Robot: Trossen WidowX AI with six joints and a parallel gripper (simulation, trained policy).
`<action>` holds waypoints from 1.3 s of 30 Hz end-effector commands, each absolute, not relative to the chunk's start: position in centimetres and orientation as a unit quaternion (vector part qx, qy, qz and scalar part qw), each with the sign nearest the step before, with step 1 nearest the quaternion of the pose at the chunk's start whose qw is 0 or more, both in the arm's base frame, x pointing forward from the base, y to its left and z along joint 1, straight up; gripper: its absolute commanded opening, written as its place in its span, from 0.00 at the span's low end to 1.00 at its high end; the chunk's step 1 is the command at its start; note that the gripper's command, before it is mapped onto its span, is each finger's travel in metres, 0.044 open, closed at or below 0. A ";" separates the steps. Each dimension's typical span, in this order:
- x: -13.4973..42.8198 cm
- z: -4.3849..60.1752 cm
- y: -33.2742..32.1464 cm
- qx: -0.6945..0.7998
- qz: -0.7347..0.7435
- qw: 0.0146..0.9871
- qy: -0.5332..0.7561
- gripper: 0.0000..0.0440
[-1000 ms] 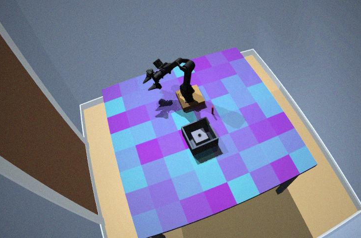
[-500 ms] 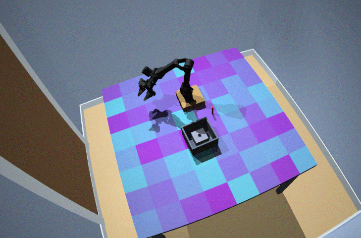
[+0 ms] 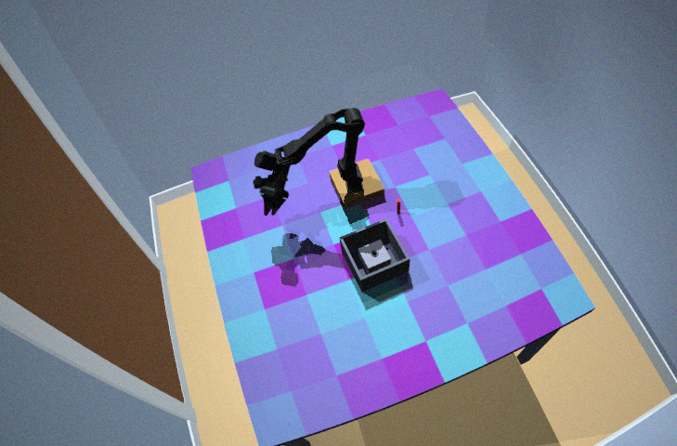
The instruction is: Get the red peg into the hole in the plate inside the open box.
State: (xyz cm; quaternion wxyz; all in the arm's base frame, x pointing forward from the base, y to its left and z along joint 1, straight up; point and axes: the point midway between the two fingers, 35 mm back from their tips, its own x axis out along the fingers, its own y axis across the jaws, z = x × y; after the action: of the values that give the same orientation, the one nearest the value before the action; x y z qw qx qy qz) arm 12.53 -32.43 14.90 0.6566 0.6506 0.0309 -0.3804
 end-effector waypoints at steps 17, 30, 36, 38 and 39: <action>26.3 16.2 -22.2 0.543 -0.339 0.725 0.255 1.00; 29.8 16.8 -11.3 0.461 -0.288 0.747 0.383 1.00; 29.4 16.7 -6.0 0.427 -0.267 0.744 0.439 1.00; 29.0 16.7 -4.3 0.417 -0.262 0.741 0.457 1.00; 28.8 16.6 -3.5 0.412 -0.260 0.739 0.466 1.00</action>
State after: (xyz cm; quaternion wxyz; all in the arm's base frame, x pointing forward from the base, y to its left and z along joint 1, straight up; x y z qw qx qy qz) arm 29.35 -5.61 16.53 0.7422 0.4254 0.4454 -0.2642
